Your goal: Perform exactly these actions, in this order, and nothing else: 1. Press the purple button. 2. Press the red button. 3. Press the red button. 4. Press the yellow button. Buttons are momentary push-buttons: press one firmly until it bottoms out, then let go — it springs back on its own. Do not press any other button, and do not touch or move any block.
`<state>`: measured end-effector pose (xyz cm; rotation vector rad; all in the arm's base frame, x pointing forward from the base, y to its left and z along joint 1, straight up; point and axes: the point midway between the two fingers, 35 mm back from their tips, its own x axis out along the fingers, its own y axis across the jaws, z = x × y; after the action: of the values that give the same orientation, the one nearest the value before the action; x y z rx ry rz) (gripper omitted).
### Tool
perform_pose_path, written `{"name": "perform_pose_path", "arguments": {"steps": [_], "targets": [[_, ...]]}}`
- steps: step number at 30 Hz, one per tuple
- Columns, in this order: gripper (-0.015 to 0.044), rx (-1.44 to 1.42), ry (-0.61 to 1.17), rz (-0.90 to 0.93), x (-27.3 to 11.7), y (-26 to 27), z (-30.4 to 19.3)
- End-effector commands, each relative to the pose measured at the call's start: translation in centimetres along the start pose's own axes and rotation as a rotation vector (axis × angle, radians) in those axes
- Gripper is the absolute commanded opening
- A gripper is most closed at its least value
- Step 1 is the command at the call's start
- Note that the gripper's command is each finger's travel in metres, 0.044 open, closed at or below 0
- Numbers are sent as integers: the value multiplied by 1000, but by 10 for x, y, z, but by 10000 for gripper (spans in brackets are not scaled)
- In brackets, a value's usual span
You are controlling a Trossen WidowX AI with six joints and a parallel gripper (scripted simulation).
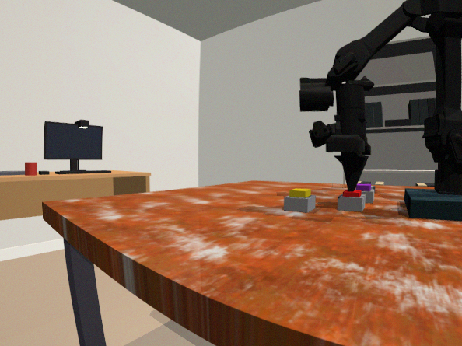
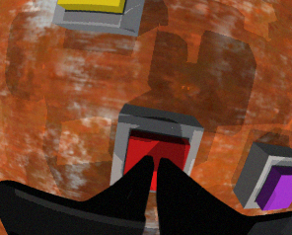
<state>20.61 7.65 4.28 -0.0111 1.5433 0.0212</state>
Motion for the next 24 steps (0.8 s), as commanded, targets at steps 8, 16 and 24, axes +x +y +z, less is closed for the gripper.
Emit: {"name": "perform_pose_path", "arguments": {"steps": [8, 16, 24], "targets": [[20, 4, 8, -2, 2, 0, -2], [20, 4, 8, -2, 2, 0, -2], [20, 4, 8, -1, -30, 0, -1]]}}
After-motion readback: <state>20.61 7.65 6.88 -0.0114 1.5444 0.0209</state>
